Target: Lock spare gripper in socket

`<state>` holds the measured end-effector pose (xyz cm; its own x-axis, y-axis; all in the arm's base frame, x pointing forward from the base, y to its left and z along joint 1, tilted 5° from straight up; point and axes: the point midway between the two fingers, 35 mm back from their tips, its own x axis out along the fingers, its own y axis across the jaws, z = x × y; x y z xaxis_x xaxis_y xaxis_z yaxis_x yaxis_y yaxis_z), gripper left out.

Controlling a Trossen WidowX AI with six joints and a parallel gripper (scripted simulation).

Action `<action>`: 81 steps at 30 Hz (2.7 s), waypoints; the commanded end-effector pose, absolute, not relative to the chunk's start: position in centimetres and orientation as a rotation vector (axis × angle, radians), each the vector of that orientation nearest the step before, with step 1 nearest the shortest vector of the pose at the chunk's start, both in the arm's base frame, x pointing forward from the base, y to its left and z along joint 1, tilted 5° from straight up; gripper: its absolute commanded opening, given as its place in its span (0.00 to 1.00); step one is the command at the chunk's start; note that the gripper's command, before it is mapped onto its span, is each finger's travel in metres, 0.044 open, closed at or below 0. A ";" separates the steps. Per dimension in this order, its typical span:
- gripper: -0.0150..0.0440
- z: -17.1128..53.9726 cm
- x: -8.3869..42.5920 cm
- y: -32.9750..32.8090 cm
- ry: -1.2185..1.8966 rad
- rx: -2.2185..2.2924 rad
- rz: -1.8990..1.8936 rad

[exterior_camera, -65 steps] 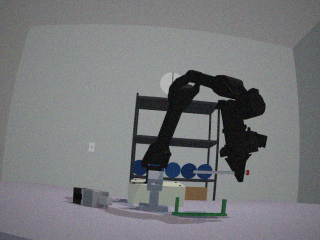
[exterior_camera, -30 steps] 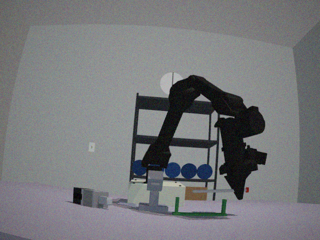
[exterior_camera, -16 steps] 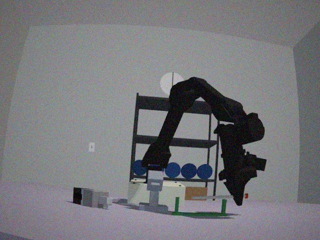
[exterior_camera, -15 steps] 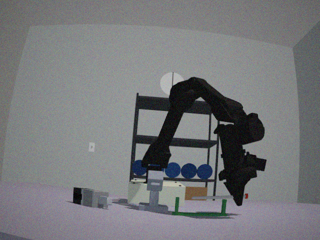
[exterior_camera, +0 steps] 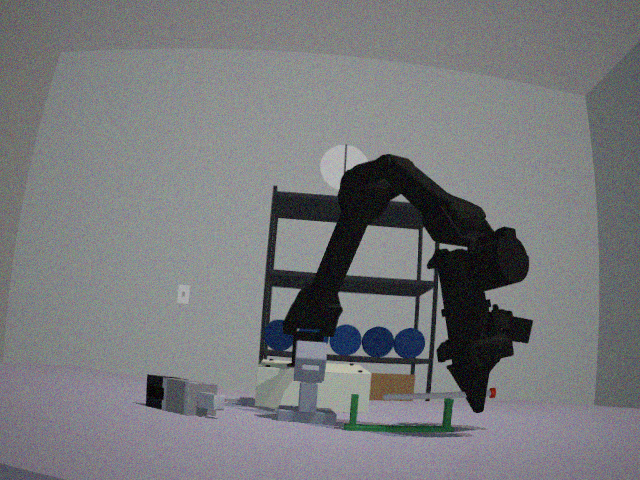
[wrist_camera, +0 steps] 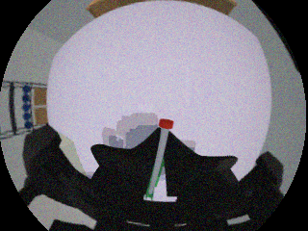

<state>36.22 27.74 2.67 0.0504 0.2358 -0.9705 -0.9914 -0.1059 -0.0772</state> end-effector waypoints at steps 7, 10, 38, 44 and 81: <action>0.34 2.7 36.2 27.7 0.932 -1.144 1.346; 0.48 2.7 36.2 27.7 0.932 -1.144 1.346; 0.59 5.8 35.1 27.2 0.979 -1.144 1.366; 0.59 6.5 34.8 27.1 0.992 -1.144 1.372; 0.56 14.6 35.4 21.1 0.978 -1.251 1.258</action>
<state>35.43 22.22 13.22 0.0777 0.1420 -0.9868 -0.9910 -0.0972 -0.0920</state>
